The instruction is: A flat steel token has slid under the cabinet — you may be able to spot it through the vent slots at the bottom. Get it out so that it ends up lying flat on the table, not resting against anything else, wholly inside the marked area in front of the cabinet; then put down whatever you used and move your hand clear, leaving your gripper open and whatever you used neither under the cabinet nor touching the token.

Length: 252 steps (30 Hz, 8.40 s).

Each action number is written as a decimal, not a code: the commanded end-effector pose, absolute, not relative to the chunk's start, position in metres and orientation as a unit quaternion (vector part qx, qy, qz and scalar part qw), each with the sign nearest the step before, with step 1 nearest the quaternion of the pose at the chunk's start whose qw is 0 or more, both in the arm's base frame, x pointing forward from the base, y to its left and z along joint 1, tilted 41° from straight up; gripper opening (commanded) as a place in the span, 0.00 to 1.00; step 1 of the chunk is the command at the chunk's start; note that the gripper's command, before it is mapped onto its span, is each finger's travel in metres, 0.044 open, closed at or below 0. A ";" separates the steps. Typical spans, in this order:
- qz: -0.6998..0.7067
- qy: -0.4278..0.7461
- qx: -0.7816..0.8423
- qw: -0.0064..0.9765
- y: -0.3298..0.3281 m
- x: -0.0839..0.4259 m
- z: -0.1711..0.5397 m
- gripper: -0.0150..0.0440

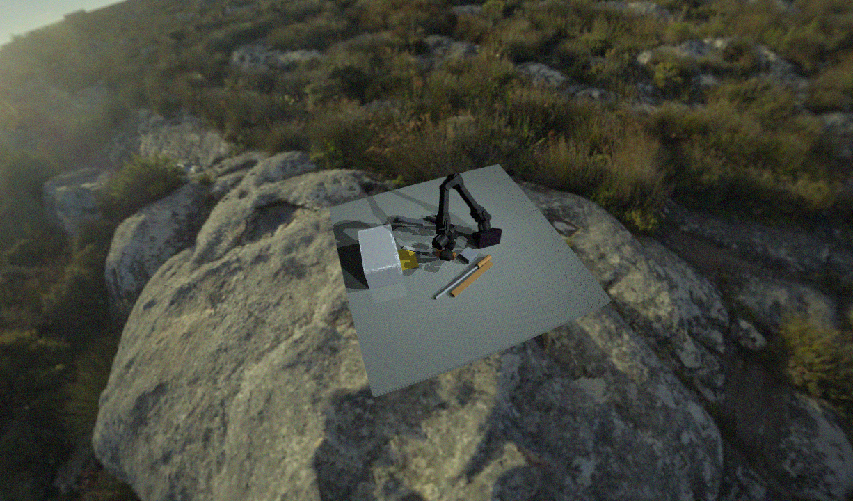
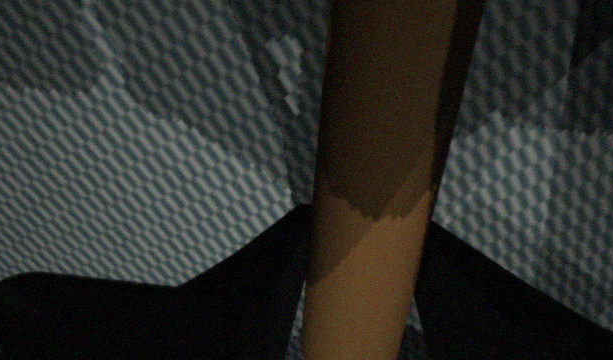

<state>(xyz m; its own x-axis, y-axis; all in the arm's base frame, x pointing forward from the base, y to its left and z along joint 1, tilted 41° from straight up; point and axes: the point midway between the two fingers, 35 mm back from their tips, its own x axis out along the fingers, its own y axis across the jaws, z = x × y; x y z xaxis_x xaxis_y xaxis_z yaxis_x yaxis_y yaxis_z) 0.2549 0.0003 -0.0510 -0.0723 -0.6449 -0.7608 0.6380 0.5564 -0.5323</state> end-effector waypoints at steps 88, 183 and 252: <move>-0.466 0.561 0.002 0.684 0.082 0.270 -0.117 0.25; -0.426 0.592 -0.044 0.683 0.099 0.289 -0.134 0.71; -0.413 0.600 -0.060 0.683 0.076 0.338 -0.120 0.25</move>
